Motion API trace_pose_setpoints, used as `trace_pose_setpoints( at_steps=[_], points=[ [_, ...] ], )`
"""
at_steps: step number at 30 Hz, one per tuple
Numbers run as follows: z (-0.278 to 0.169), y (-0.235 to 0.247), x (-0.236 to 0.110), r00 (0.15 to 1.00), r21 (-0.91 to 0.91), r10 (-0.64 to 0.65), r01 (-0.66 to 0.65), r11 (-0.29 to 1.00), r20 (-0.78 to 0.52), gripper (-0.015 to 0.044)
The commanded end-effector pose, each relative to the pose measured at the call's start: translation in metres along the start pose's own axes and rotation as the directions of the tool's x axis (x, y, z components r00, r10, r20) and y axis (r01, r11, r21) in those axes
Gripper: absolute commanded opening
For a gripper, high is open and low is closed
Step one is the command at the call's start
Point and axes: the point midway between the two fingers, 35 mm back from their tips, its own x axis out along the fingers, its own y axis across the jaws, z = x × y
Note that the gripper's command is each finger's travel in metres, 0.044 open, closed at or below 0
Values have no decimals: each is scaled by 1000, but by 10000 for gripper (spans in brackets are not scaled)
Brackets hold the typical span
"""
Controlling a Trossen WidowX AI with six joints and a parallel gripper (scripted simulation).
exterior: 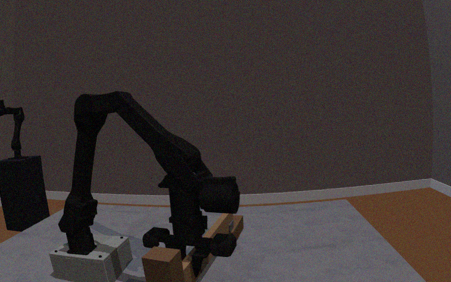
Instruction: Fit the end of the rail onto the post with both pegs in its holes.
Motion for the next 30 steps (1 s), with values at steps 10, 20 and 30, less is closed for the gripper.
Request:
trace_pose_setpoints(
  at_steps=[10, 20, 30],
  points=[
    [-4, -4, -3, 1000, -3, -11, 11, 1000, 1, 0],
    [-7, -4, -2, 1000, -3, -11, 11, 1000, 1, 0],
    [-10, -5, 0, 1000, -3, -11, 11, 1000, 0, 0]
  ],
)
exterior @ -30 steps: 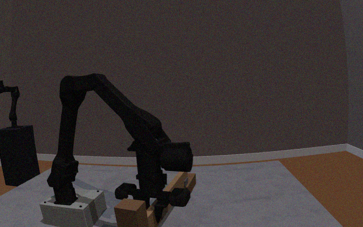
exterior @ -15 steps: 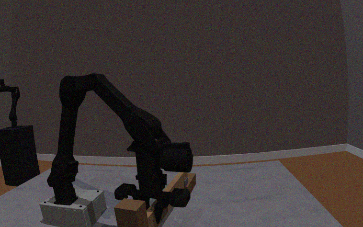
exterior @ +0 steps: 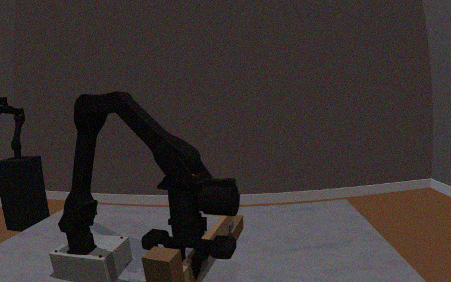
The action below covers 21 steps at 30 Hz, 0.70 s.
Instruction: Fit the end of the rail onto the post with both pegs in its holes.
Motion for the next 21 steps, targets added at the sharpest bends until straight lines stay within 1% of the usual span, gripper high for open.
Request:
trace_pose_setpoints(
  at_steps=[1, 21],
  points=[
    [-2, -3, -1, 1000, -2, -11, 11, 1000, -3, 0],
    [-7, -3, -2, 1000, -2, -11, 11, 1000, -4, 0]
  ],
)
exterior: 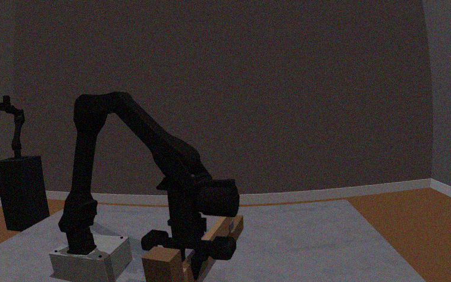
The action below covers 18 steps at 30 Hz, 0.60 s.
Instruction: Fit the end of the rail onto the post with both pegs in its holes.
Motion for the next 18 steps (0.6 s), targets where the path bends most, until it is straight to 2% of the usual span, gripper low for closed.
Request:
trace_pose_setpoints(
  at_steps=[1, 18],
  points=[
    [-4, -3, -3, 1000, 2, -10, 10, 1000, -7, 0],
    [1, -2, -5, 1000, 2, -10, 10, 1000, -7, 0]
  ],
)
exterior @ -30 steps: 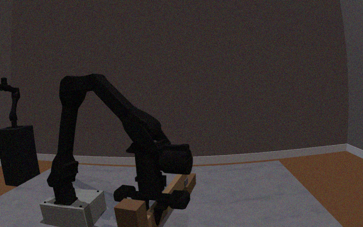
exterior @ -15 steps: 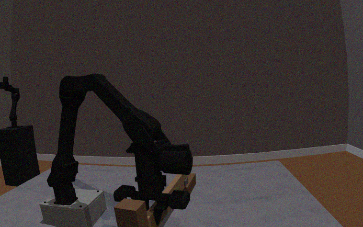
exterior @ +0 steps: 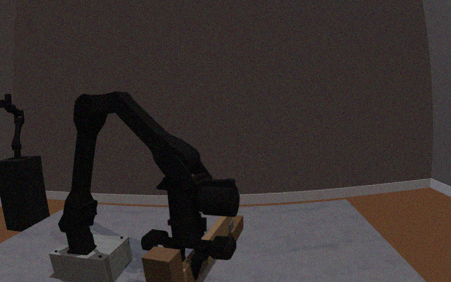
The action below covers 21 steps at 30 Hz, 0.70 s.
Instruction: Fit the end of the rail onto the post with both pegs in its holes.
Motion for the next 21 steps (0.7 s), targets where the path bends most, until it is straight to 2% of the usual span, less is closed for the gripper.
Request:
trace_pose_setpoints(
  at_steps=[1, 21],
  points=[
    [1, -2, -4, 1000, 1, -11, 11, 1000, -6, 0],
    [3, -2, -3, 1000, 1, -11, 11, 1000, -6, 0]
  ],
)
